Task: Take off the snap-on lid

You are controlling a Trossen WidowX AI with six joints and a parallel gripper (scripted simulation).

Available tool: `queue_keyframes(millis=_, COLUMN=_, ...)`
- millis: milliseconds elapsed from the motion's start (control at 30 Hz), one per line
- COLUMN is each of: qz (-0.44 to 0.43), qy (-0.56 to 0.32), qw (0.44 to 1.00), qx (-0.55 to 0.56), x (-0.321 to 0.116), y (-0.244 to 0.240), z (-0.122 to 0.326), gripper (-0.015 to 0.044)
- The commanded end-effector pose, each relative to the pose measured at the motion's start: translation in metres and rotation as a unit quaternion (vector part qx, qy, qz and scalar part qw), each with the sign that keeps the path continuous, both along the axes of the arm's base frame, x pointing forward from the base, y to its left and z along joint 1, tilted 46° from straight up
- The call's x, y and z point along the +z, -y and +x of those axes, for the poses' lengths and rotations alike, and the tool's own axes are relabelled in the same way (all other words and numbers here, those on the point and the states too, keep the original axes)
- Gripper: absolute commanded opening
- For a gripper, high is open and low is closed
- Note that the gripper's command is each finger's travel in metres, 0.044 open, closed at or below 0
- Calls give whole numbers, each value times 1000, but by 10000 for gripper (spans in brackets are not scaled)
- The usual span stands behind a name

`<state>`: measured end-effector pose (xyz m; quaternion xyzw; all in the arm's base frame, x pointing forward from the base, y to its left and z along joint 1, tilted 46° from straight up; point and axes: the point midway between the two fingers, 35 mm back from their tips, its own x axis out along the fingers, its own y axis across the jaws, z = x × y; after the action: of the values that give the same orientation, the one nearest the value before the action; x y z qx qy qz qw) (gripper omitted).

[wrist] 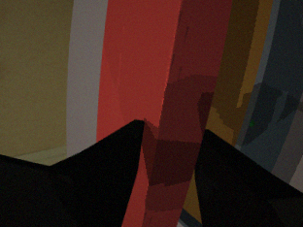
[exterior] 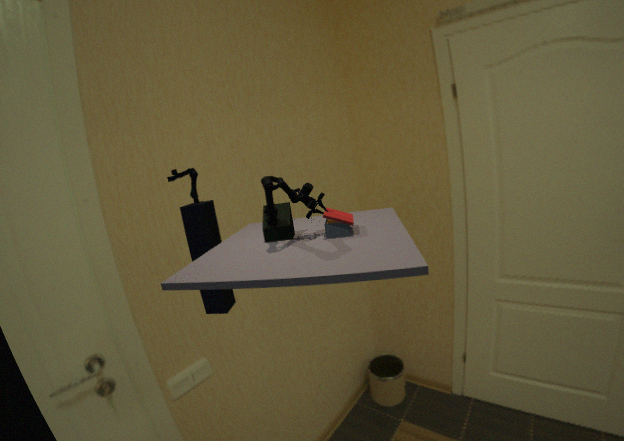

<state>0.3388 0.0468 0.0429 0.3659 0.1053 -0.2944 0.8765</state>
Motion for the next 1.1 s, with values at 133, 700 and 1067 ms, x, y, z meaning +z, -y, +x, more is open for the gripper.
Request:
queue_keyframes(millis=133, qz=4, qy=6, qw=1000, qx=2, x=12, y=-11, z=7, gripper=0)
queue_keyframes(millis=700, qz=4, qy=7, qw=1000, qx=2, x=29, y=-27, z=20, gripper=0)
queue_keyframes(millis=1067, qz=5, qy=7, qw=1000, qx=2, x=40, y=-38, z=33, gripper=0)
